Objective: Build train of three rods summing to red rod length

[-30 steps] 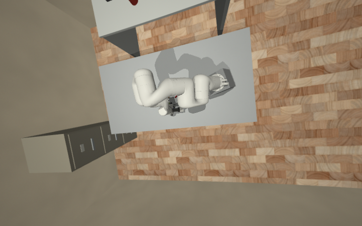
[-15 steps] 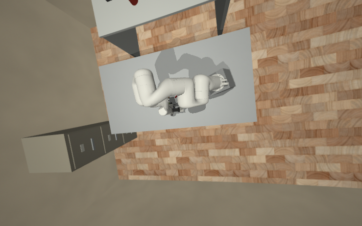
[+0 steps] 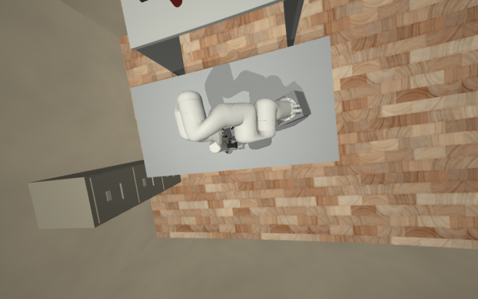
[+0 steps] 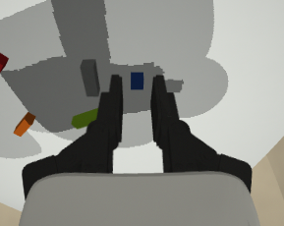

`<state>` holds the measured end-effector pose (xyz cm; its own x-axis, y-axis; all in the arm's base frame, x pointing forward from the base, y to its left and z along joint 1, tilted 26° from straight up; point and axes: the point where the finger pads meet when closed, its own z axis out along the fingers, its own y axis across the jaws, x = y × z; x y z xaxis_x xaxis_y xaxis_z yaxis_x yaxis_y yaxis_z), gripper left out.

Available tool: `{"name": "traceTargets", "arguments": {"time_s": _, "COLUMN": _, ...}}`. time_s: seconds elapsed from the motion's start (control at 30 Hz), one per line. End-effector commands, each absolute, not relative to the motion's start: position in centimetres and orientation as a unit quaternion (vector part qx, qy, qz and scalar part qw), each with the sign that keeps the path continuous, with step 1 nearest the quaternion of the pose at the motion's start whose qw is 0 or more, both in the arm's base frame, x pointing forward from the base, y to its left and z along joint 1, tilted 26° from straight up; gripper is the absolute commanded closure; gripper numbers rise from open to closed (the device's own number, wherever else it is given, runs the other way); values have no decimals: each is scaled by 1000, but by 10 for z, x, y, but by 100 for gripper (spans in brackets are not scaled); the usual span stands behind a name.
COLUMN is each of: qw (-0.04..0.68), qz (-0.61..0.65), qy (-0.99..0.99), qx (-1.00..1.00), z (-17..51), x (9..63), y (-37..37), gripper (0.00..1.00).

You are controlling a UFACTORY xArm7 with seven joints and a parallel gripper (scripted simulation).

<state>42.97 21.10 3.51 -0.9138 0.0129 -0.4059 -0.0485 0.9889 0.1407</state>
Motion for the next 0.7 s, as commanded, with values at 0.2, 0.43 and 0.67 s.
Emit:
{"name": "traceTargets", "arguments": {"time_s": 0.2, "qw": 208, "qz": 74, "qy": 975, "qx": -9, "z": 33, "x": 432, "y": 212, "gripper": 76}}
{"name": "traceTargets", "arguments": {"time_s": 0.43, "qw": 208, "qz": 74, "qy": 975, "qx": -9, "z": 29, "x": 433, "y": 212, "gripper": 76}}
{"name": "traceTargets", "arguments": {"time_s": 0.67, "qw": 208, "qz": 74, "qy": 975, "qx": -9, "z": 25, "x": 435, "y": 213, "gripper": 76}}
